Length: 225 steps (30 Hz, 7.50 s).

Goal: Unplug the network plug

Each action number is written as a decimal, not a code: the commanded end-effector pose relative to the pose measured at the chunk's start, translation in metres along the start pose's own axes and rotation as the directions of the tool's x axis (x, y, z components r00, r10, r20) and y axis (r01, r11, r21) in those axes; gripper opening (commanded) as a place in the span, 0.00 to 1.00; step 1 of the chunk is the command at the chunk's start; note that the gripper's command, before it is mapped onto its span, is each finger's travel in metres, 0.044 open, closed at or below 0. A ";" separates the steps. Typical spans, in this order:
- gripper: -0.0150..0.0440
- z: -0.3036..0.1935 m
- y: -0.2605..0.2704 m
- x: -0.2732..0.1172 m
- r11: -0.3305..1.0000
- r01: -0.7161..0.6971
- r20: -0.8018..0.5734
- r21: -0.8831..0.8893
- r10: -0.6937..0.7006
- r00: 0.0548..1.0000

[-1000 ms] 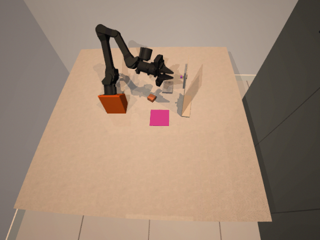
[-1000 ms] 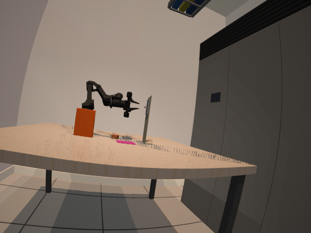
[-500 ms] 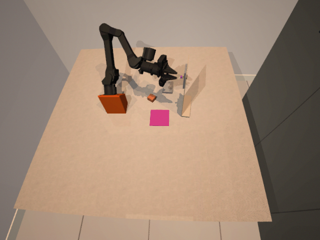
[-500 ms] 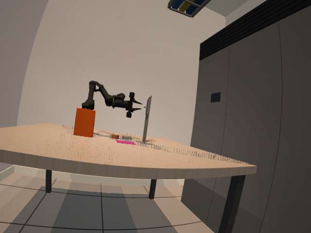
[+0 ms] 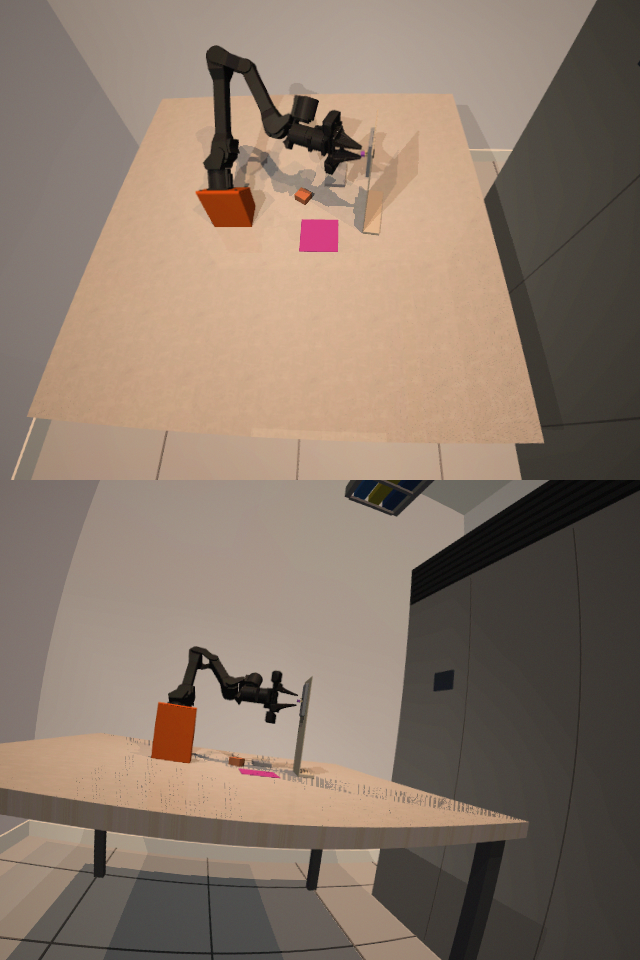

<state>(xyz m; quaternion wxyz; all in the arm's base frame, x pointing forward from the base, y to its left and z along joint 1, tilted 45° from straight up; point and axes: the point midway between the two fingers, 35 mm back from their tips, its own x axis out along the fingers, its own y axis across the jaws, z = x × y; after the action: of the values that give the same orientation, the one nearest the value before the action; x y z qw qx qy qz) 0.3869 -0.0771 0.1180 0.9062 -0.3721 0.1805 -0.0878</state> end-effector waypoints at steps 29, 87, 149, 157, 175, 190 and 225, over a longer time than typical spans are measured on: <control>0.28 0.002 0.001 0.013 1.000 0.004 -0.002 -0.003 -0.004 1.000; 0.25 -0.009 0.001 -0.016 1.000 0.002 -0.004 -0.004 -0.002 1.000; 0.25 -0.023 0.001 -0.047 1.000 0.001 -0.005 -0.004 -0.001 1.000; 0.25 -0.023 -0.007 -0.048 1.000 -0.001 -0.009 -0.002 0.001 1.000; 0.25 -0.020 -0.053 -0.067 1.000 0.000 -0.007 -0.006 0.000 1.000; 0.25 -0.036 -0.034 -0.056 0.990 -0.130 -0.032 -0.060 0.129 0.991; 0.25 -0.096 0.065 -0.032 0.817 -0.560 -0.054 -0.139 0.558 0.828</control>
<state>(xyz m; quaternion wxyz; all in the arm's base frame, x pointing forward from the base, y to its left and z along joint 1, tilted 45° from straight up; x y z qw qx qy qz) 0.3226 -0.0850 0.0264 0.8634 -0.3737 0.2893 0.1767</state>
